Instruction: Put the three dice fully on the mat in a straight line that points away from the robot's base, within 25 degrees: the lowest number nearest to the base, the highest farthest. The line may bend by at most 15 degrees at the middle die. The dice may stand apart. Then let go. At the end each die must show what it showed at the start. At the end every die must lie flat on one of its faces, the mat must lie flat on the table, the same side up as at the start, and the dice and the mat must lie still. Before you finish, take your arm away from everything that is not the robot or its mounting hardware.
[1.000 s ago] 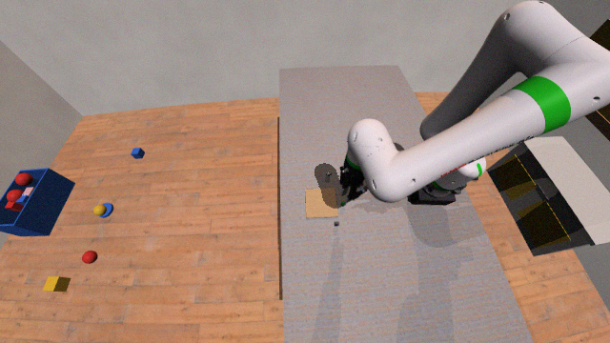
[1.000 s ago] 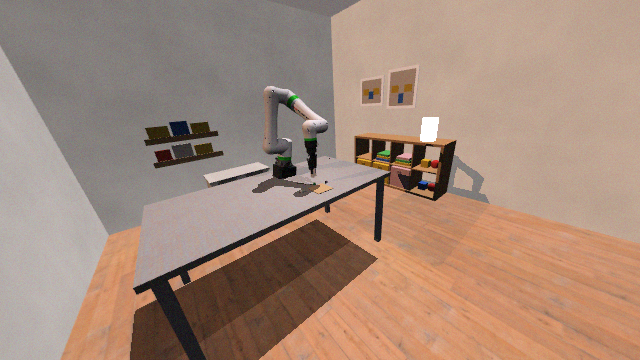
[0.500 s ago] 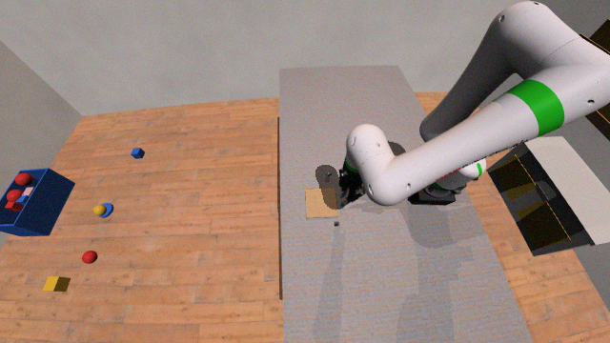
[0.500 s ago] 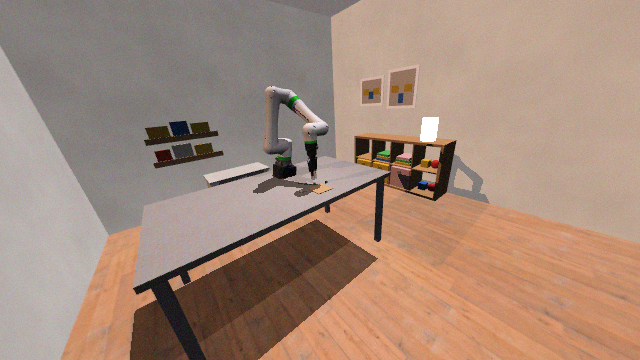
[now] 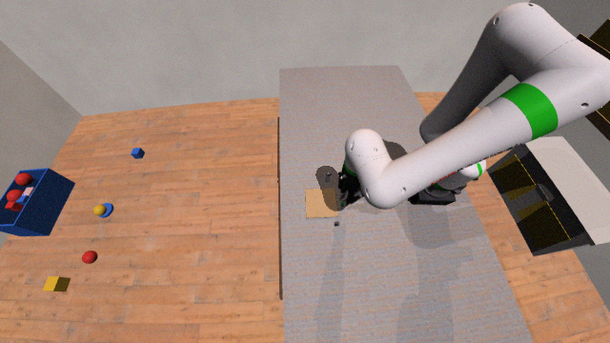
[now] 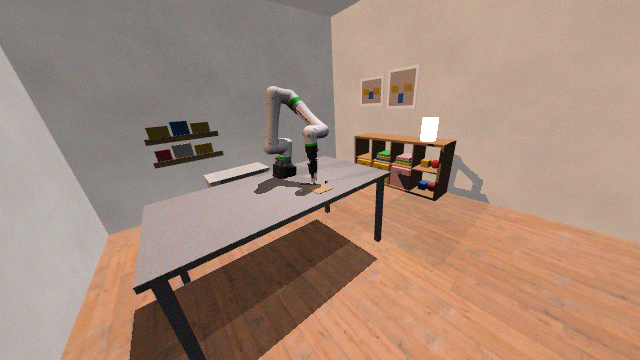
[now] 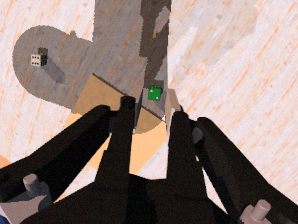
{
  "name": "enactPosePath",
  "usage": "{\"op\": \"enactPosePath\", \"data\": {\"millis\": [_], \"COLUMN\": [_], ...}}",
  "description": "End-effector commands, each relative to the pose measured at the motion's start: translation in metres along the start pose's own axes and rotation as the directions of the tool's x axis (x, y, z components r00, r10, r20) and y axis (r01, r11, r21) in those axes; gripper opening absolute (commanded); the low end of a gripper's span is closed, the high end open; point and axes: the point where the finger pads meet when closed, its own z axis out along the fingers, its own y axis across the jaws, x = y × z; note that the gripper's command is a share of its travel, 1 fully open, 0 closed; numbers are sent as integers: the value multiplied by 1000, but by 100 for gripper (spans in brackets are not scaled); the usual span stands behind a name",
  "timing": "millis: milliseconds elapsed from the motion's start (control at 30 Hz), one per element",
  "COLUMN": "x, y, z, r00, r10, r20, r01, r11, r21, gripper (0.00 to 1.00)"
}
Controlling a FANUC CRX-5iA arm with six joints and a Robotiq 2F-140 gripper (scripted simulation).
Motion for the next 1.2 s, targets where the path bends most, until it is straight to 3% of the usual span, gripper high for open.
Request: {"op": "enactPosePath", "data": {"millis": [0, 1167], "x": [0, 0], "y": [0, 0], "z": [3, 6], "r00": [1000, 1000], "r10": [0, 0], "r20": [0, 0], "r01": [0, 0], "r11": [1000, 1000], "r21": [0, 0], "gripper": [19, 19]}}
